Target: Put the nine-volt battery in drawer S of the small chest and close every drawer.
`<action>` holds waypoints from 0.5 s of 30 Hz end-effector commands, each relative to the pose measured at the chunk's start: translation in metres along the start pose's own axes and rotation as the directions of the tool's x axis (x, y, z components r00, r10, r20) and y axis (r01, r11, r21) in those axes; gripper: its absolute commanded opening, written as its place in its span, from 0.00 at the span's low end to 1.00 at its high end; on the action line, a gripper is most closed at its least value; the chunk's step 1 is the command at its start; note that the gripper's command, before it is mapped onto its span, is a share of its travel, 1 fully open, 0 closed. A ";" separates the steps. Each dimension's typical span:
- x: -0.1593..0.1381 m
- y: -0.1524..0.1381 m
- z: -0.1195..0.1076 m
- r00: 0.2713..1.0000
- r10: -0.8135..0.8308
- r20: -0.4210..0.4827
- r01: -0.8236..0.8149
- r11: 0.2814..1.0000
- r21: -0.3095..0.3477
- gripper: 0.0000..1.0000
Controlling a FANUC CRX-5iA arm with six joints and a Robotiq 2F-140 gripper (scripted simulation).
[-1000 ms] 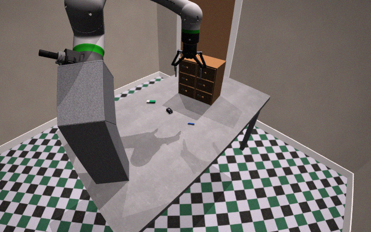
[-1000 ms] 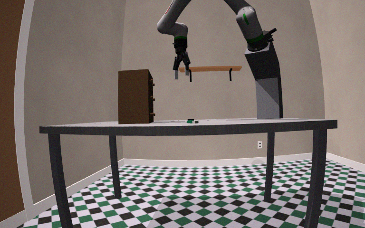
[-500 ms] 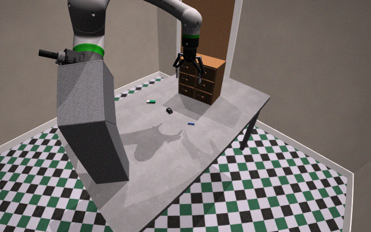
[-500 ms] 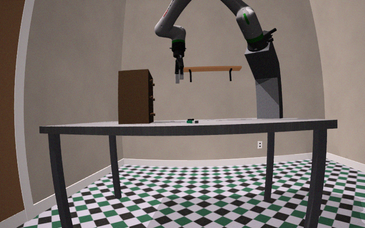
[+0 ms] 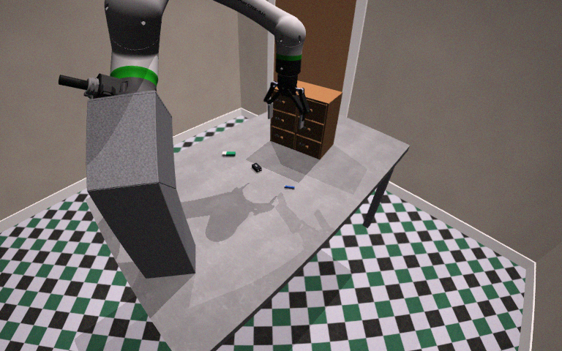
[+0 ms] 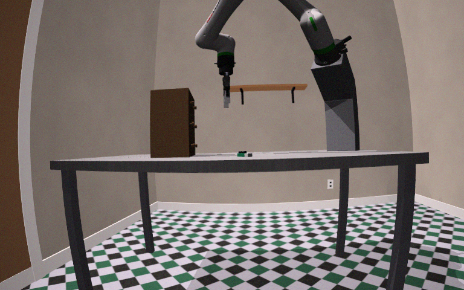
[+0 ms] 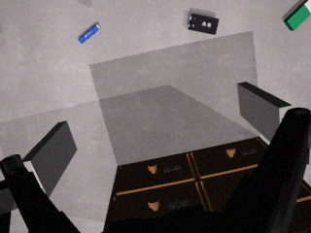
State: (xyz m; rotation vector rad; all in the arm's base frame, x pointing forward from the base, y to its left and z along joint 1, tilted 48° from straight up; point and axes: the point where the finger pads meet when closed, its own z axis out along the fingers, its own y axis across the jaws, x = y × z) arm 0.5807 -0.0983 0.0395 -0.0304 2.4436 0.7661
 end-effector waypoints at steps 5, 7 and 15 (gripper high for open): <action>0.000 0.000 0.000 1.000 0.005 0.000 -0.005 1.000 0.000 1.00; 0.000 0.000 0.000 1.000 0.006 0.000 -0.006 1.000 0.000 1.00; -0.002 0.000 0.002 1.000 0.005 0.023 -0.005 1.000 0.000 1.00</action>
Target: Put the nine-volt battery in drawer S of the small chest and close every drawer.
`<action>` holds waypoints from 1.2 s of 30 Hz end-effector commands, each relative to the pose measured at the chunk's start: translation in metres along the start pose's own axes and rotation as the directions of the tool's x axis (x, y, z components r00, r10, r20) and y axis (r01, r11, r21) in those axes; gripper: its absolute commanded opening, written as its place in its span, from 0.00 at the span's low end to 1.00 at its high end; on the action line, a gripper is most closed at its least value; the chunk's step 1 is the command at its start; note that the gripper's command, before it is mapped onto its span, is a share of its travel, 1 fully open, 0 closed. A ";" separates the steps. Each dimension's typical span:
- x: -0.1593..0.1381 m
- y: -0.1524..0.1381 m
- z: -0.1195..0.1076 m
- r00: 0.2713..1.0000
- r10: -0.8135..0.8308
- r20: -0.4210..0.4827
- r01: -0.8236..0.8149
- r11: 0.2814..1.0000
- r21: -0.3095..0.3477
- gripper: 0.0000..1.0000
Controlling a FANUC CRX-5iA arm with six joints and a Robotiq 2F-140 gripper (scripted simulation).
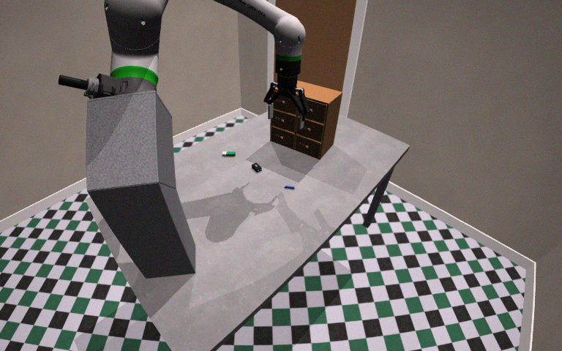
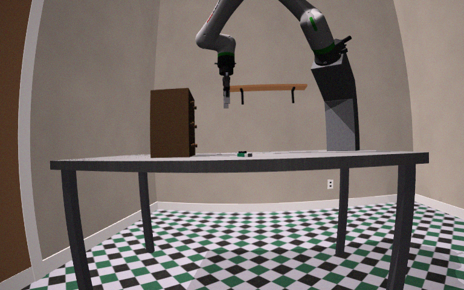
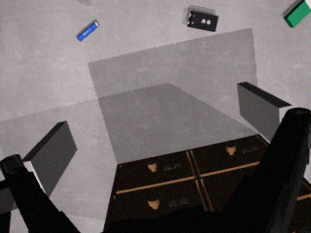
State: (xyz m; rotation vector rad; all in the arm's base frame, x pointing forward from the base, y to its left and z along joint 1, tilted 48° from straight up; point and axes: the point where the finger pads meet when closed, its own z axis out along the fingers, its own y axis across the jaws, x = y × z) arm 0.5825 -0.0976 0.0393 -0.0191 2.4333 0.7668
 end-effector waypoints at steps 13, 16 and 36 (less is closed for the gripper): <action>-0.014 0.000 0.014 0.986 0.000 0.168 0.000 1.000 0.000 1.00; -0.019 0.000 0.019 0.973 0.000 0.231 0.000 1.000 0.001 1.00; -0.057 0.000 0.057 0.772 0.000 0.635 0.000 1.000 0.000 1.00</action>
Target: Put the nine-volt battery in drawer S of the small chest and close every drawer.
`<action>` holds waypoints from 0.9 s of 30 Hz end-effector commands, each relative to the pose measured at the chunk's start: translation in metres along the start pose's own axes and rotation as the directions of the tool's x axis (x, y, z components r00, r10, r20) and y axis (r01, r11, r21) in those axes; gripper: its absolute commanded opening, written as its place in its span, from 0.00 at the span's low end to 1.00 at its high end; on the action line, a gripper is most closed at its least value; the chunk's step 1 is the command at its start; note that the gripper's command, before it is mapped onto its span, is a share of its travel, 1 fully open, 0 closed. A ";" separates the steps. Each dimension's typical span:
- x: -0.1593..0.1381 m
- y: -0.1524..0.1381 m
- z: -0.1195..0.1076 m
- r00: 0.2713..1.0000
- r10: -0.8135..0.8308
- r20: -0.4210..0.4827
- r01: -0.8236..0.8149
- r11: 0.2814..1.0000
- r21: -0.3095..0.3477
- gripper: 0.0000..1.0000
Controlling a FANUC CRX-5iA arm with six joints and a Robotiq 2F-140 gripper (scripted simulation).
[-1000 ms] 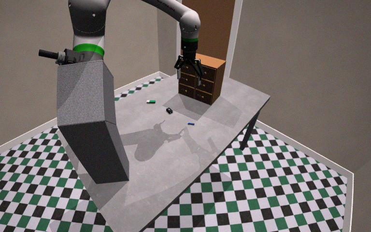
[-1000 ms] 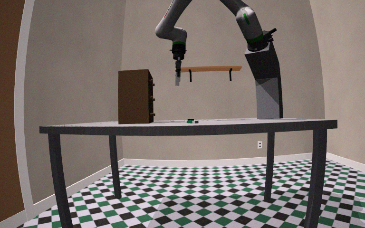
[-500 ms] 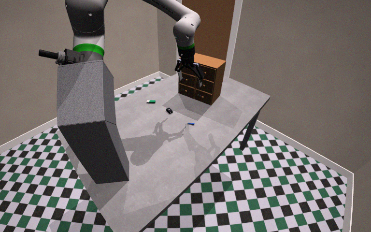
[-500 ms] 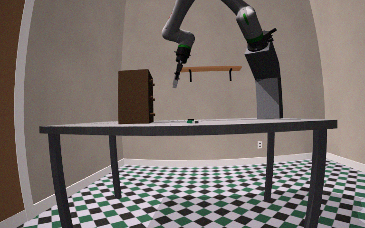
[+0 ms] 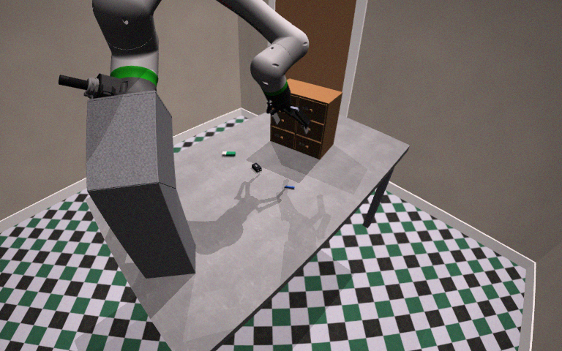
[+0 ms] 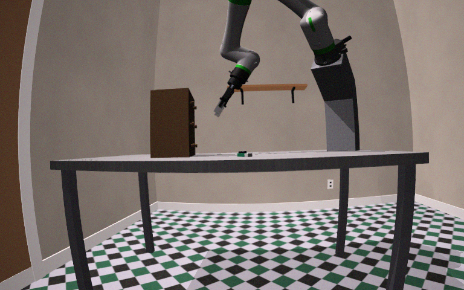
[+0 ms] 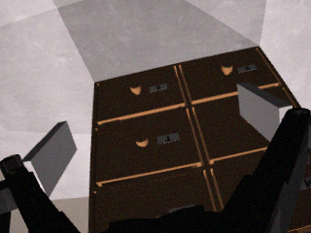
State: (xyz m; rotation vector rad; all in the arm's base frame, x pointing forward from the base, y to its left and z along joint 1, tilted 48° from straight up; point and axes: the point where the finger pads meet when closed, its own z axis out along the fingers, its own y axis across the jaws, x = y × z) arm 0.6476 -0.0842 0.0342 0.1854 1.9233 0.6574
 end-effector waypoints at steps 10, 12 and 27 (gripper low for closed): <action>-0.007 0.004 0.041 0.928 -0.001 0.372 0.008 1.000 -0.016 1.00; -0.008 0.004 0.047 0.909 -0.001 0.418 0.008 1.000 -0.016 1.00; -0.014 0.004 0.070 0.802 0.003 0.597 0.008 1.000 -0.016 1.00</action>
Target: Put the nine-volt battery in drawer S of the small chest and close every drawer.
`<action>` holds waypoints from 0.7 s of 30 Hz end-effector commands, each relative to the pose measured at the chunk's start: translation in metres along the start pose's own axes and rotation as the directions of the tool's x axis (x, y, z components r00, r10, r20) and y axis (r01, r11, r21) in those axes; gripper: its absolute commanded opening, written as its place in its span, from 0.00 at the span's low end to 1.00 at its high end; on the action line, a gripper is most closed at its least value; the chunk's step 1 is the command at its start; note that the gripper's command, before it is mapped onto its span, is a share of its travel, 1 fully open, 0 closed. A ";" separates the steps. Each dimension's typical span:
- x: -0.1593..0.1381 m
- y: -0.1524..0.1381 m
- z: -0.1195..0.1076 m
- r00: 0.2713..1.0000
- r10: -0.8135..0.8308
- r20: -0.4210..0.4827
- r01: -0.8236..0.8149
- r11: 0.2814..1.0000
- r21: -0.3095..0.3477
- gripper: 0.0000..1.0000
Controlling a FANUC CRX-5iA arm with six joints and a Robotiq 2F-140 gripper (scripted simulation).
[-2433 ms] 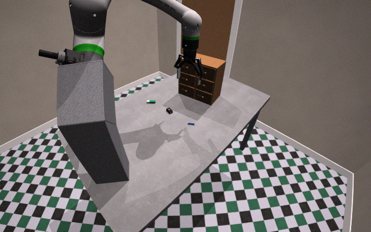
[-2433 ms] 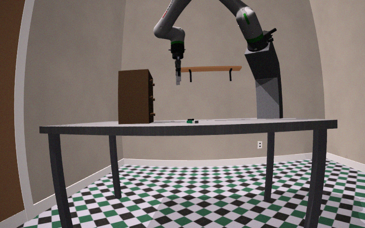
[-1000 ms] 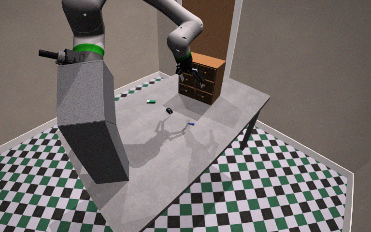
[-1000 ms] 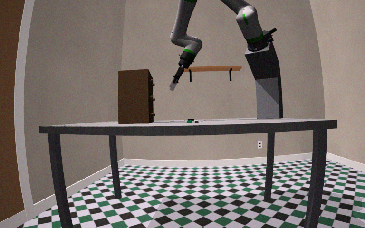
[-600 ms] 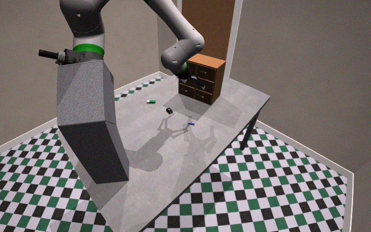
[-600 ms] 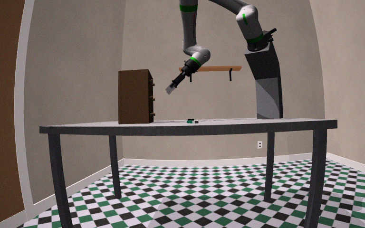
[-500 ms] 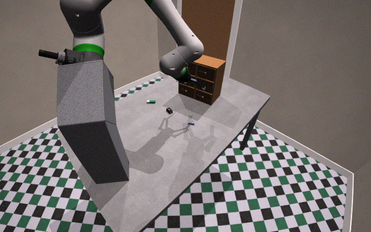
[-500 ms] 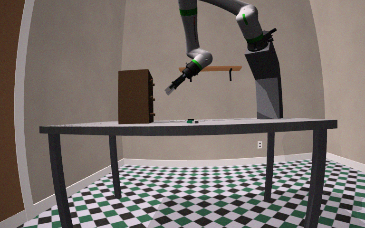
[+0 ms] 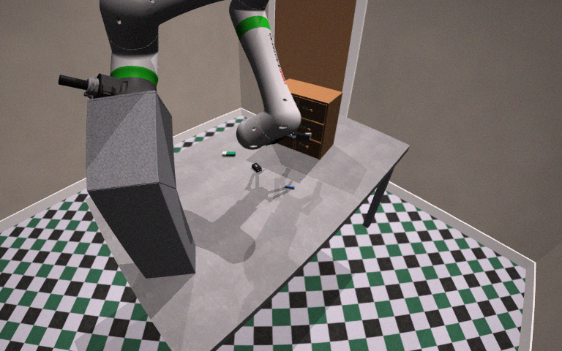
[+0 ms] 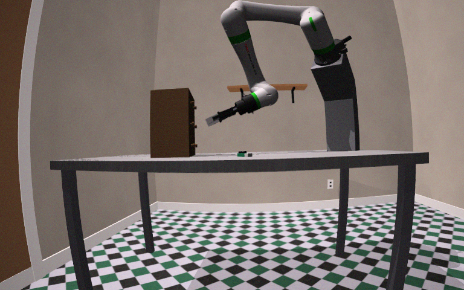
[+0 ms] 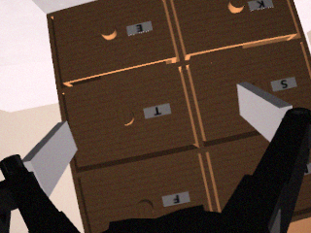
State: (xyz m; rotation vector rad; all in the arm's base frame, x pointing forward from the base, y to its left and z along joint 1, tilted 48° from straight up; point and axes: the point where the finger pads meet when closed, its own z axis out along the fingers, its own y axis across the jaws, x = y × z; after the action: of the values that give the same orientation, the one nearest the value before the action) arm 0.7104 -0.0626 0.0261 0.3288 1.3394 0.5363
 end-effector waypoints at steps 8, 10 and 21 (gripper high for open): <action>0.002 0.001 0.008 0.998 0.001 0.066 -0.001 1.000 -0.002 1.00; 0.002 0.001 0.008 0.998 0.001 0.066 -0.001 1.000 -0.002 1.00; 0.010 0.001 0.011 0.998 0.001 0.066 -0.001 1.000 -0.002 1.00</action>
State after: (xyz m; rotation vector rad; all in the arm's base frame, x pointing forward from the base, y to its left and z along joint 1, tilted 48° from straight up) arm 0.7207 -0.0576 0.0228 0.3433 1.2749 0.5239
